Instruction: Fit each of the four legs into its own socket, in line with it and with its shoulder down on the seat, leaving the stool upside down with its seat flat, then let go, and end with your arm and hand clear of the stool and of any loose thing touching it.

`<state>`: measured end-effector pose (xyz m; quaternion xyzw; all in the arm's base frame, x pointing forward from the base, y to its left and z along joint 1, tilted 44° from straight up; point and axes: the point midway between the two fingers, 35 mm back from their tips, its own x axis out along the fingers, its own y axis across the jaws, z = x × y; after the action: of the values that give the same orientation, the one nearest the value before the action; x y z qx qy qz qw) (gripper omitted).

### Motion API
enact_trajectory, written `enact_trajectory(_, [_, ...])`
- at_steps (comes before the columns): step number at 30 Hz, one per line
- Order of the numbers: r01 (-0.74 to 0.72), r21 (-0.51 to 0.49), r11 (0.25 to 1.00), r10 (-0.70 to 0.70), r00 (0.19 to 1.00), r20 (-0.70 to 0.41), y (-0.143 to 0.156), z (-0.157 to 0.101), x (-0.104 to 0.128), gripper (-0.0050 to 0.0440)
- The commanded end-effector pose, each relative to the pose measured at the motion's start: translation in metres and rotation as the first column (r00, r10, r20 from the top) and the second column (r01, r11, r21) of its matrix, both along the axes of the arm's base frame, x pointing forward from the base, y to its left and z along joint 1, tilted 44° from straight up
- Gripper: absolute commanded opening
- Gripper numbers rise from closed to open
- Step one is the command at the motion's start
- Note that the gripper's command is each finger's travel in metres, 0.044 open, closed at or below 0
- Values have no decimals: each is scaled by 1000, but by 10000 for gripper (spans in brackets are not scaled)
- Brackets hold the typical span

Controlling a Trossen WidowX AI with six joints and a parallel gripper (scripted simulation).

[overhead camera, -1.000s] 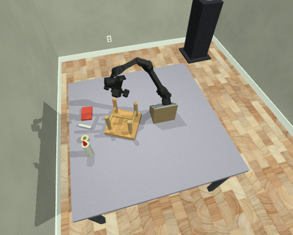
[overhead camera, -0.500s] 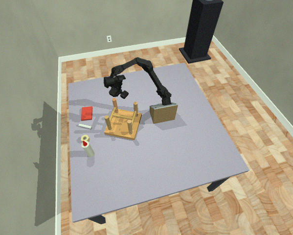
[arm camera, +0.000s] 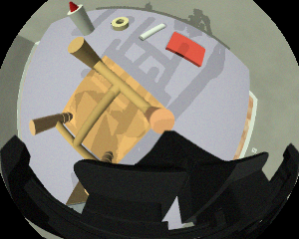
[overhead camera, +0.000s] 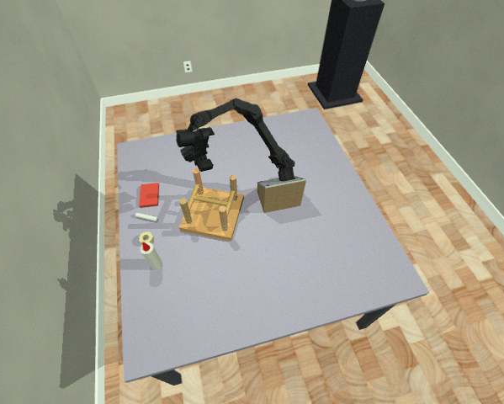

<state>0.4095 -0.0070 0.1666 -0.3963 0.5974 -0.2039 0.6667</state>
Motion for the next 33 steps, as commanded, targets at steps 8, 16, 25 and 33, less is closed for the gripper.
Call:
enact_trajectory(8, [242, 131, 961, -269, 924, 272, -4, 1, 5, 0])
enact_trajectory(16, [296, 176, 939, -340, 878, 336, -4, 1, 6, 0])
enact_trajectory(25, [296, 175, 939, -340, 878, 337, -18, -12, 4, 0])
enact_trajectory(33, [296, 175, 939, -340, 878, 337, -24, -19, 4, 0])
